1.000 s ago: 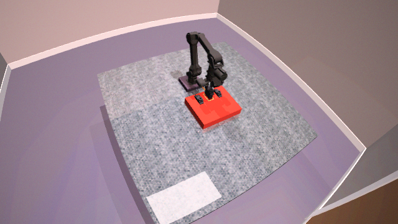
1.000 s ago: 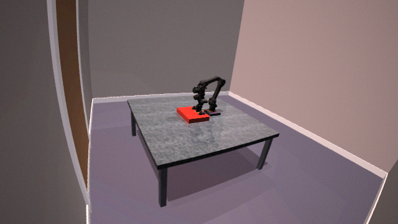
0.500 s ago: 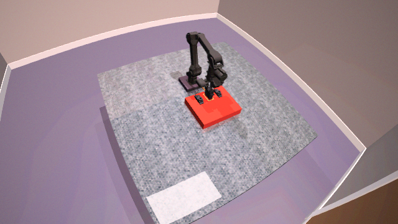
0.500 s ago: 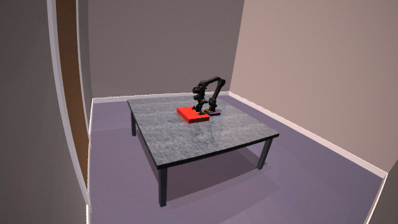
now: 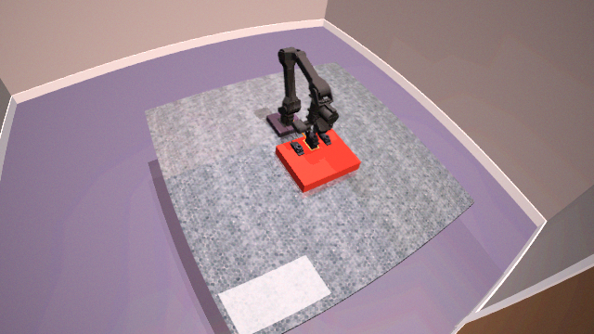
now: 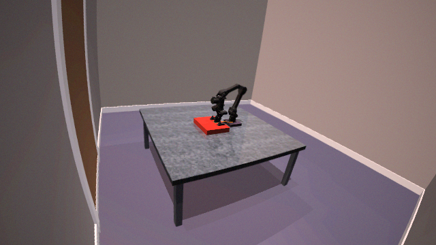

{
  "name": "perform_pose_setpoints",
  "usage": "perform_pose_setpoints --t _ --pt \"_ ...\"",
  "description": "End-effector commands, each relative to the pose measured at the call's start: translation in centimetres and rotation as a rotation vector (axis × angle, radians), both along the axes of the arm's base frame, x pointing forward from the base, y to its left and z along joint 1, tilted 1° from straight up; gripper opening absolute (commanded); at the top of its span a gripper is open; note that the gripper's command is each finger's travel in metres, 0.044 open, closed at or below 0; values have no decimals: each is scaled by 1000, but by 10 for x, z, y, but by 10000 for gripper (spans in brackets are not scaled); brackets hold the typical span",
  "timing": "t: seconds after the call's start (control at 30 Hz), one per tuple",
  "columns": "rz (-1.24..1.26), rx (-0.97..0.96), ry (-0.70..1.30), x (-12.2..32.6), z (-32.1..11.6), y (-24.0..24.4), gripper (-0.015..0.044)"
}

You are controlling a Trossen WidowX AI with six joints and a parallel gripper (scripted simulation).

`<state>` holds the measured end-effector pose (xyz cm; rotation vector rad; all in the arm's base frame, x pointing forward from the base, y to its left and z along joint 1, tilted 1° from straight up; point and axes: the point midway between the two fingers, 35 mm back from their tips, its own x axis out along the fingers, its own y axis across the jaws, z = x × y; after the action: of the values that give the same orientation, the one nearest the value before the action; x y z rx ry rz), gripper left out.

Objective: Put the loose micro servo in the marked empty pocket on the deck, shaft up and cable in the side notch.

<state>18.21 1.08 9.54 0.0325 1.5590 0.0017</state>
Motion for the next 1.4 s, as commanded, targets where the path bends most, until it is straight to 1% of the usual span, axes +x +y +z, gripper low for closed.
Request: perform_pose_setpoints --t 0.0,0.93,1.17,1.27,1.37 --pt "0 2 -3 1 -3 0 0" --pt "0 2 -3 1 -33 1 0" --pt "0 2 -3 0 -32 0 184" --pt "0 2 -3 0 -26 0 188" --pt "0 1 -3 -1 -6 0 188"
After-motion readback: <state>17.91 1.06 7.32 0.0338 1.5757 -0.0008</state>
